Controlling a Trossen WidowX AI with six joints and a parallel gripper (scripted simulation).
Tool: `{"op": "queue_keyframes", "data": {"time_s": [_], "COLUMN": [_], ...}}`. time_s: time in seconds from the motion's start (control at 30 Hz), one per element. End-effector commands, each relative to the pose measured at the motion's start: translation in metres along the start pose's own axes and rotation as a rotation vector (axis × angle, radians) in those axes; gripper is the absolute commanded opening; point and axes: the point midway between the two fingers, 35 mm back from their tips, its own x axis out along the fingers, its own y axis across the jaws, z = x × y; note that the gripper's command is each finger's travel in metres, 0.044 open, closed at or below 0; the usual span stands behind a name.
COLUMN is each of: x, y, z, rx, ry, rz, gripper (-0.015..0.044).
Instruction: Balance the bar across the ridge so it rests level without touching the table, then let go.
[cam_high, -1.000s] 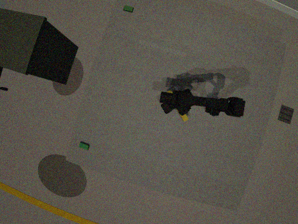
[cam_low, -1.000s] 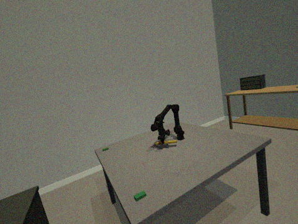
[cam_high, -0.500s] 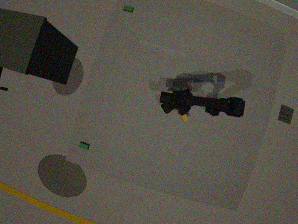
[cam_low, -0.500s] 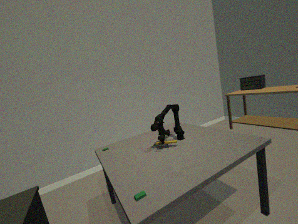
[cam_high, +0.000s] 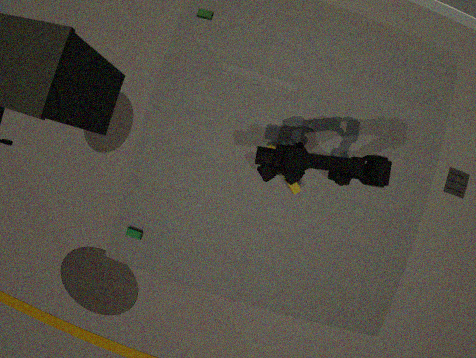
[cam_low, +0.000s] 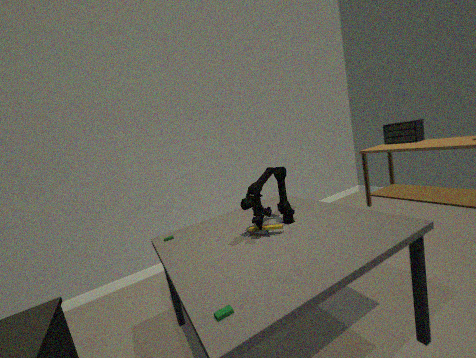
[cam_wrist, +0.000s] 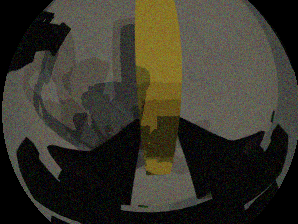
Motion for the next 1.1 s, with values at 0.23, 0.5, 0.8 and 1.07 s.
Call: {"op": "queue_keyframes", "data": {"time_s": [0.23, 0.5, 0.8, 1.07], "x": [0.0001, 0.0001, 0.0001, 0.0001], "y": [0.0, 0.0, 0.0, 0.0], "z": [0.0001, 0.0001, 0.0001, 0.0001], "rx": [0.0, 0.0, 0.0, 0.0], "ry": [-0.001, -0.001, -0.001, -0.001], "rz": [0.0, 0.0, 0.0, 0.0], "gripper": [0.0173, 0.0185, 0.0211, 0.0421]}}
